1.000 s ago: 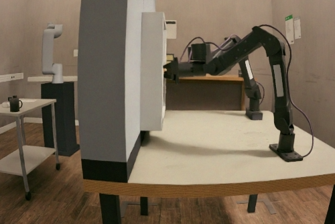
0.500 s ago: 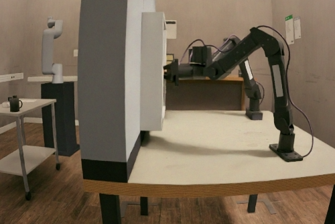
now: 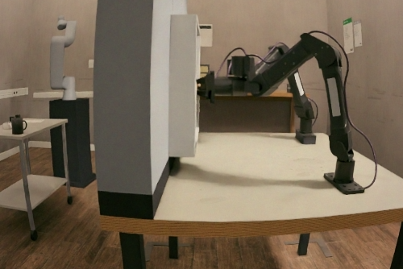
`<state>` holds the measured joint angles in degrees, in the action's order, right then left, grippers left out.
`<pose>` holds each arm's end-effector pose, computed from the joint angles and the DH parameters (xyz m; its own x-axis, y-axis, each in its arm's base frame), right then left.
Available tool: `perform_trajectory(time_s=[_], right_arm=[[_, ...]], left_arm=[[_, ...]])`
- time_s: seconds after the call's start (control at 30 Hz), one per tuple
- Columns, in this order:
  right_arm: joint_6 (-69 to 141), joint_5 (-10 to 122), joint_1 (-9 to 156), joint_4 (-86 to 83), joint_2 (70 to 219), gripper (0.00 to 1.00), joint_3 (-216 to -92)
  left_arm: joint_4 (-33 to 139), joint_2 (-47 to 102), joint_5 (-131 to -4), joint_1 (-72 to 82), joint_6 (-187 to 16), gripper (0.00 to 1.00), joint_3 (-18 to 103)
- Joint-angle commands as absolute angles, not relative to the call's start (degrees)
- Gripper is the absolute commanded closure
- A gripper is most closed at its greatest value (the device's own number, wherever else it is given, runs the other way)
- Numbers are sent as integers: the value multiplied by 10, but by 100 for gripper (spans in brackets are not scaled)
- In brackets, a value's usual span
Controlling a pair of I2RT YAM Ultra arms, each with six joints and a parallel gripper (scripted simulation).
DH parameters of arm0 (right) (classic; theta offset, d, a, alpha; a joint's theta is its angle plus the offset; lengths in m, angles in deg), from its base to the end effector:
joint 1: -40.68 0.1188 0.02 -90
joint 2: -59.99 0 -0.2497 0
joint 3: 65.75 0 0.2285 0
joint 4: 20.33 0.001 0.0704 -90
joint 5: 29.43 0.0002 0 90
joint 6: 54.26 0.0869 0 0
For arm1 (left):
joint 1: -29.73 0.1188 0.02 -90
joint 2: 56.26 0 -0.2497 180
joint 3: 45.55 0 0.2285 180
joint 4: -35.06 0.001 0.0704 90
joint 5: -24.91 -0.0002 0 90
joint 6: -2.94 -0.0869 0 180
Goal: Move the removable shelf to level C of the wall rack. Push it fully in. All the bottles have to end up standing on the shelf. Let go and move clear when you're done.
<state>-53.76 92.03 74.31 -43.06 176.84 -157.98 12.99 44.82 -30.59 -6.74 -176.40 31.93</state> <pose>0.4283 0.2316 0.2414 0.0379 -0.9992 0.0085 -0.0278 -0.0095 -0.9996 0.3671 -0.2089 0.2684 0.0343 0.9994 0.0036 0.0219 -0.0044 0.9998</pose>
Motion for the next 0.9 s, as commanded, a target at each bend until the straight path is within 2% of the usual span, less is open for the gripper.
perform_trajectory(time_s=[0.0, 0.23, 0.73, 0.8, 0.87], right_arm=[[-542, 913, 740, -456, 1779, 100, -1583], [-542, 913, 740, -458, 1780, 100, -1582], [-543, 913, 740, -459, 1781, 67, -1583], [-543, 913, 740, -459, 1781, 67, -1583], [-543, 913, 740, -459, 1781, 62, -1582]], left_arm=[[108, 456, -312, -65, -1770, 100, 320], [106, 457, -312, -65, -1770, 100, 318], [105, 457, -312, -65, -1770, 67, 319], [105, 457, -312, -65, -1770, 67, 319], [105, 457, -312, -65, -1770, 62, 319]])
